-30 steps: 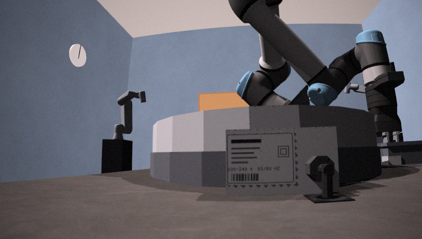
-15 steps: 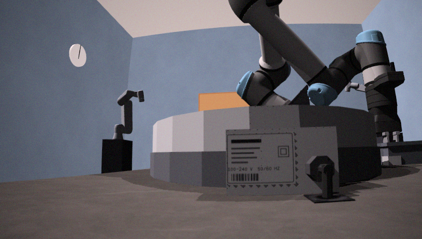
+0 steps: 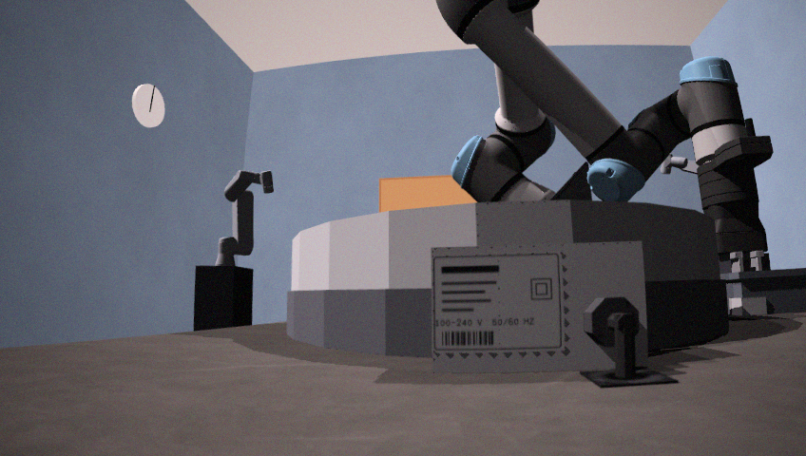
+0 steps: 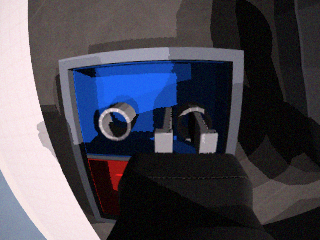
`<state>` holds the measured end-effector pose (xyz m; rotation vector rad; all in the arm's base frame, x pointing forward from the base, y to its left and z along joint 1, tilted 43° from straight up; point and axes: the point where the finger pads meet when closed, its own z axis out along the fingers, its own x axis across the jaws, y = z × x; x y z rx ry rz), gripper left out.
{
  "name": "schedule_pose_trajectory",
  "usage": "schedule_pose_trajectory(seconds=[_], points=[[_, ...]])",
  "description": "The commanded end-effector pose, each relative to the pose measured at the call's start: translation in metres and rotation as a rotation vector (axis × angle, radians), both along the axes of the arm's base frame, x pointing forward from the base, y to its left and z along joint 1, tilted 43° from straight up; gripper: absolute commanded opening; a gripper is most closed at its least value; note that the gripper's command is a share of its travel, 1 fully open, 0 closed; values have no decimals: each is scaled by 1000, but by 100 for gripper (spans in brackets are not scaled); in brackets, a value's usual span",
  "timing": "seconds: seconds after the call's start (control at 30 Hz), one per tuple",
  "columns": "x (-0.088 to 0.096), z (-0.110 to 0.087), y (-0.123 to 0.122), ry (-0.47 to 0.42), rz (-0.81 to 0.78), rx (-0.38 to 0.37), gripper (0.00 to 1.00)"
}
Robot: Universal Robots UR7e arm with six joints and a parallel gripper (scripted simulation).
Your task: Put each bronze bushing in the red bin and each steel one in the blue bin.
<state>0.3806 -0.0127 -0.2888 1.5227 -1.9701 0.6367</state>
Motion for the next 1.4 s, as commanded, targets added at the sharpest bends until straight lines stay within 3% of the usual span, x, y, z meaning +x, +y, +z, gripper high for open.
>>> schedule_pose_trajectory(seconds=[0.0, 1.37], points=[[0, 0, 0, -1, 1, 0, 42], [2, 8, 8, -1, 1, 0, 42]])
